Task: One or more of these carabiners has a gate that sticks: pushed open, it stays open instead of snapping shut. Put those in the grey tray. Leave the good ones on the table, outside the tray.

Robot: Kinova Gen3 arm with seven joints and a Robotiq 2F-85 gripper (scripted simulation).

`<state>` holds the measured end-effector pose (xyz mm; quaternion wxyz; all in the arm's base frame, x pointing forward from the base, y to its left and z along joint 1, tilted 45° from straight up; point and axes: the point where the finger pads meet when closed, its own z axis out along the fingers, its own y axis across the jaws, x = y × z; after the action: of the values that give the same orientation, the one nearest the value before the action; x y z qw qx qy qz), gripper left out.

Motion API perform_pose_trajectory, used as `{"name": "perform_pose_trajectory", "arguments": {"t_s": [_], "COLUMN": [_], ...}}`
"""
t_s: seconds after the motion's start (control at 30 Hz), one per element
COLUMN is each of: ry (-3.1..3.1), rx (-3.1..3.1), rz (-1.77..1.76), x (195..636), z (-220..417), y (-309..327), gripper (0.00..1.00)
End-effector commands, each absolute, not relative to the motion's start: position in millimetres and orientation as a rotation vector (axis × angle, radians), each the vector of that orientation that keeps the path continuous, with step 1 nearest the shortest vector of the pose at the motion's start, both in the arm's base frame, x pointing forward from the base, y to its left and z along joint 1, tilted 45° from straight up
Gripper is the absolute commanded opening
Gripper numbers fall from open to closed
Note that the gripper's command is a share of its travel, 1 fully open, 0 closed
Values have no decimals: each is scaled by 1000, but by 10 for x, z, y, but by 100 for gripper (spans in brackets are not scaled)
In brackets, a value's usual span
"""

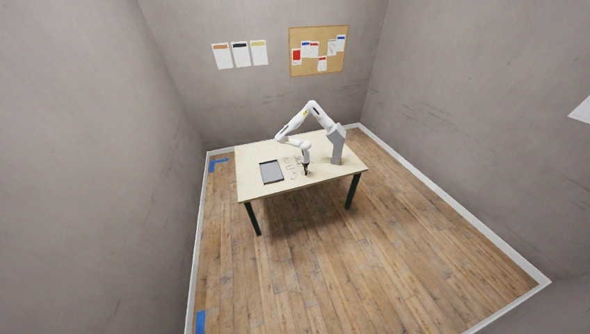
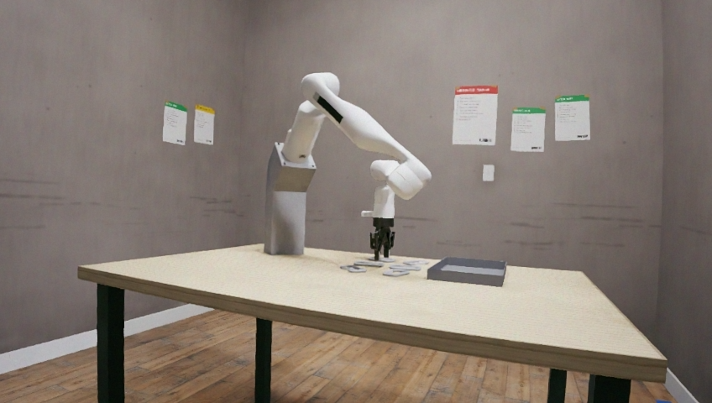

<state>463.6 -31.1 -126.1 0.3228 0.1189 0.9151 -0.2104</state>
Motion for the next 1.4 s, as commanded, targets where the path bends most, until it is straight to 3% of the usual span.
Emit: {"name": "perform_pose_trajectory", "arguments": {"t_s": [0.0, 0.07, 1.37], "ry": [2401, 2402, 2403], "rx": [313, 311, 308], "rz": [-551, -551, -552], "x": [4643, 4638, 4628], "z": [-1264, -1258, -1247], "y": [-308, -306, -302], "gripper": [67, 63, 57]}}
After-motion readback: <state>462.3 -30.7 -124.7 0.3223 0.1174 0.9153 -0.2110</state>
